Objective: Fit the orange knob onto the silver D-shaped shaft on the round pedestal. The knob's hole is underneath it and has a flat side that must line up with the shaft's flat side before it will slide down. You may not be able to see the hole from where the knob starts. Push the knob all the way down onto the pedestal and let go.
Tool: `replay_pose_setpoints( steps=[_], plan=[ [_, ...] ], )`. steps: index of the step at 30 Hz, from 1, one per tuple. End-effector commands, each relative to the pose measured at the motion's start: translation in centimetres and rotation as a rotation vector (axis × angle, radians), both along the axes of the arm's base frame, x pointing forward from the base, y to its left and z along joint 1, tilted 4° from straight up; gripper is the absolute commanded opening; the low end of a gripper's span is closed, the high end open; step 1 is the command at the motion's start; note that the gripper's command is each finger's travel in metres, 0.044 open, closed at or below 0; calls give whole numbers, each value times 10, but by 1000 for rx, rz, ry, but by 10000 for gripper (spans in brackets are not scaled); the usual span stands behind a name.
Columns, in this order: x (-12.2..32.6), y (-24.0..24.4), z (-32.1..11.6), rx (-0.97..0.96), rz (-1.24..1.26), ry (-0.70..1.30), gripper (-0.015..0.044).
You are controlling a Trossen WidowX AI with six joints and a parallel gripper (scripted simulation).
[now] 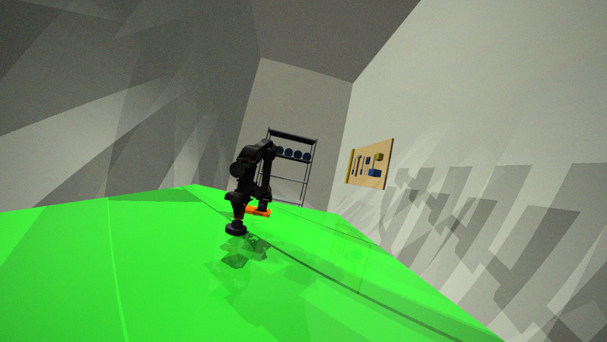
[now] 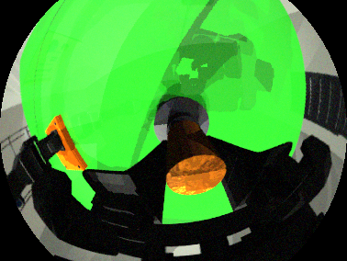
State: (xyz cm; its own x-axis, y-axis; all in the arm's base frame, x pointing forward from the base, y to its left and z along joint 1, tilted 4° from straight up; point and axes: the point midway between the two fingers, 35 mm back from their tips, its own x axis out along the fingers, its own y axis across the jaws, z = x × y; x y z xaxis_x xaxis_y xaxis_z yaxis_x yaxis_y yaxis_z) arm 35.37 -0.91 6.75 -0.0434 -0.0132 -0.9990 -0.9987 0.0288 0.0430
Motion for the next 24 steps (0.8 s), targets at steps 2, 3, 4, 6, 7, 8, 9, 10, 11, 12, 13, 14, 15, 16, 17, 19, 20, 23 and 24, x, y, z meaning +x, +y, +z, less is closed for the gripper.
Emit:
replay_pose_setpoints(
  steps=[2,3,4,6,7,8,9,10,11,12,13,14,15,16,17,19,20,23,24],
  plan=[
    [0,0,-2,-4,-39,-1,0],
    [0,0,-4,-4,-52,-1,0],
    [0,0,-4,-5,-61,-1,0],
    [0,0,-5,-5,-75,-1,0],
    [0,0,-5,-5,-73,-1,0],
    [0,0,-6,-5,-68,-1,0],
    [0,0,-7,-5,-61,-1,0],
    [-1,0,-7,-4,-54,-1,0],
    [-1,0,-8,-4,-47,-1,0],
    [-1,0,-8,-4,-40,-1,0],
    [-1,0,-9,-3,-33,-1,0],
    [-1,0,-9,-3,-26,0,0],
    [-1,0,-10,-3,-19,0,0],
    [-1,0,-10,-3,-12,0,0],
    [-1,0,-11,-2,-5,0,0],
    [-1,0,-12,-2,9,0,0],
    [-1,0,-12,-1,16,0,0],
    [-2,0,-13,0,37,1,0],
    [-2,0,-13,0,40,1,0]
  ],
)
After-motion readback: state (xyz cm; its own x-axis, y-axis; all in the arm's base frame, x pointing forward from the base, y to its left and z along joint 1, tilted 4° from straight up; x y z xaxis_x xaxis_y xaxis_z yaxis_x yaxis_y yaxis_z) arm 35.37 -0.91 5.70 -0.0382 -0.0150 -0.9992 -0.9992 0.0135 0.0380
